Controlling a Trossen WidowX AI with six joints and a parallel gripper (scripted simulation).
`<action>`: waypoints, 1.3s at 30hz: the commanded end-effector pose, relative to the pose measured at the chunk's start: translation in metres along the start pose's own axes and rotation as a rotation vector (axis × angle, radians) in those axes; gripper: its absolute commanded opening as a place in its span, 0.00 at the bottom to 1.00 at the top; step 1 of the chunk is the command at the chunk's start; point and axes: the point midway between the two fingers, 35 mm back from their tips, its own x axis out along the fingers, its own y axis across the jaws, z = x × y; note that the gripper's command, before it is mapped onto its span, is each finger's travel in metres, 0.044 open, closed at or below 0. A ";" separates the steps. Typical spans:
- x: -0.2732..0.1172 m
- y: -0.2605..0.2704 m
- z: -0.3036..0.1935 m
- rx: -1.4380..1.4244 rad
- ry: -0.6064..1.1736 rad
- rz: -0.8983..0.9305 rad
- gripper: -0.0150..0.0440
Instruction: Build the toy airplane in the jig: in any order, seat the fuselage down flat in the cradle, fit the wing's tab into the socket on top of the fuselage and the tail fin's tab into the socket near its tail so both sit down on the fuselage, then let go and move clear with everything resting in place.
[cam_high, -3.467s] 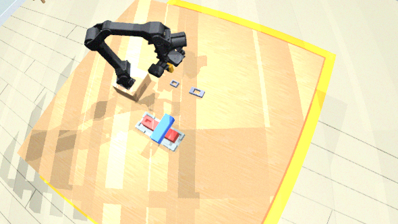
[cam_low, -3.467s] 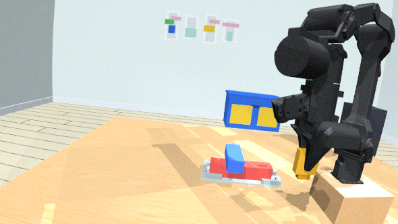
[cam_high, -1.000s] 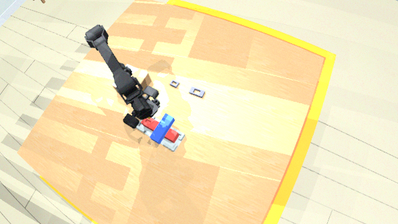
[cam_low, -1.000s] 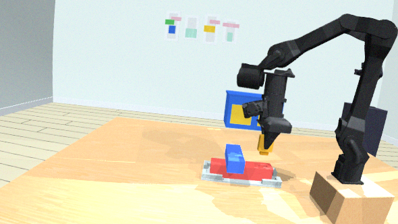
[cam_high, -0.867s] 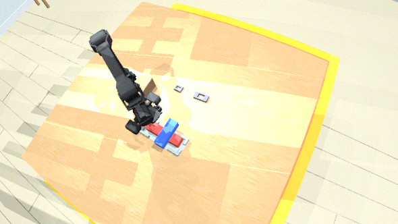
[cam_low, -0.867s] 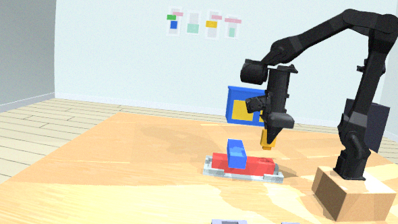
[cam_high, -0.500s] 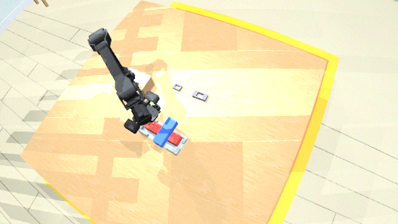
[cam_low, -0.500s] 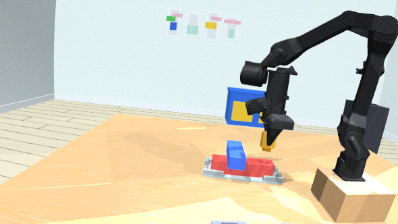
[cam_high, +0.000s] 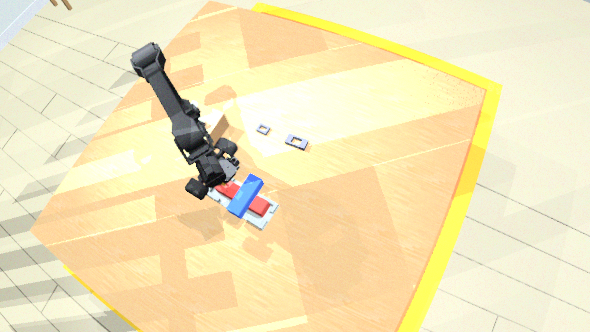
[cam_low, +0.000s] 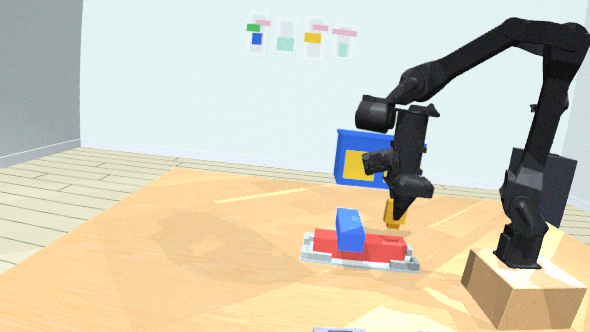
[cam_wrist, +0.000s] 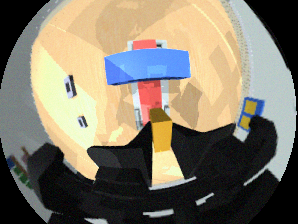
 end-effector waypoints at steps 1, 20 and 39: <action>0.008 0.001 -0.001 -0.004 0.010 0.007 0.37; 0.032 0.002 -0.002 -0.004 0.010 0.007 0.37; 0.029 0.001 -0.002 0.000 0.005 0.003 0.65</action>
